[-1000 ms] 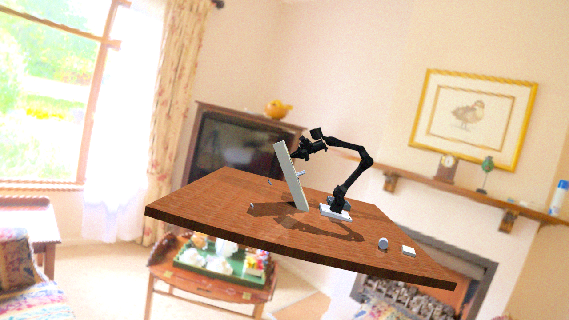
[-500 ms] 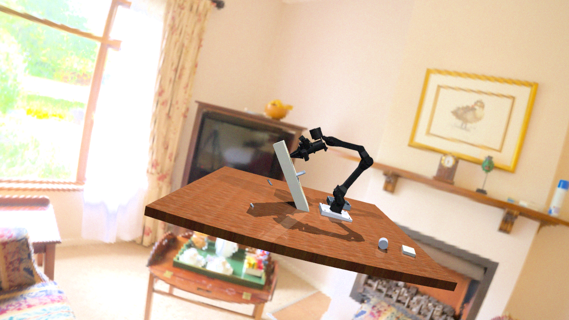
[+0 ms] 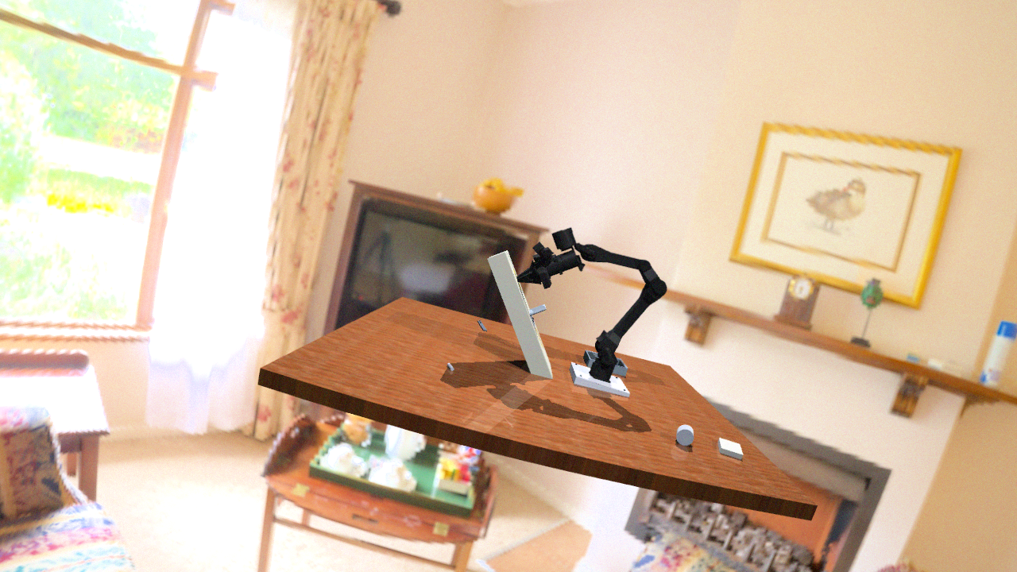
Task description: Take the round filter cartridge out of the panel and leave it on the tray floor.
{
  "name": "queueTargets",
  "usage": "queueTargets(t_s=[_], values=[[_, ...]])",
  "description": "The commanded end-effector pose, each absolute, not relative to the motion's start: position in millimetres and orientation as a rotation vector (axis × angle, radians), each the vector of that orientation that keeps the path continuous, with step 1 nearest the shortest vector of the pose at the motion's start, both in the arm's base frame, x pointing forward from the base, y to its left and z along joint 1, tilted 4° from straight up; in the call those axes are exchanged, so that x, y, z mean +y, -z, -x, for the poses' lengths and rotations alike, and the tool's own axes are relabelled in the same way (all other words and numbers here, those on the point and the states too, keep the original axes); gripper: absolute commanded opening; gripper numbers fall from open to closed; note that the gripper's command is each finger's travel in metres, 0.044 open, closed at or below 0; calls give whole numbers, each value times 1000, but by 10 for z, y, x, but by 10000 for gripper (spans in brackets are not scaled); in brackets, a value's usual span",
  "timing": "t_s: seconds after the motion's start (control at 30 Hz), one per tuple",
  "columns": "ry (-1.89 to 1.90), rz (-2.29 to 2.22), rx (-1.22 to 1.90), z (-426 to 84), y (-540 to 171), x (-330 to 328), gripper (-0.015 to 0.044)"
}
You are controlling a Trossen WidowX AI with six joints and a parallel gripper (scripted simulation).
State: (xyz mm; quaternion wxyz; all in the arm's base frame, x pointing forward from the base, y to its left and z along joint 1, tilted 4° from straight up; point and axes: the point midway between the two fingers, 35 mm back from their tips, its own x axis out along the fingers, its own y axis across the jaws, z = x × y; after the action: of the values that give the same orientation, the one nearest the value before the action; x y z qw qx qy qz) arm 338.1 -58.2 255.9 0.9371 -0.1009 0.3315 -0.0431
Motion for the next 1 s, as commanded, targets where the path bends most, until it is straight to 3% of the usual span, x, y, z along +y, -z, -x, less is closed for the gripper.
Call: queueTargets(t_s=[0.0, 0.97], values=[[84, 209, 680, -3393, -2541, -582, 107], [84, 209, 679, -3490, -2467, -600, 107]])
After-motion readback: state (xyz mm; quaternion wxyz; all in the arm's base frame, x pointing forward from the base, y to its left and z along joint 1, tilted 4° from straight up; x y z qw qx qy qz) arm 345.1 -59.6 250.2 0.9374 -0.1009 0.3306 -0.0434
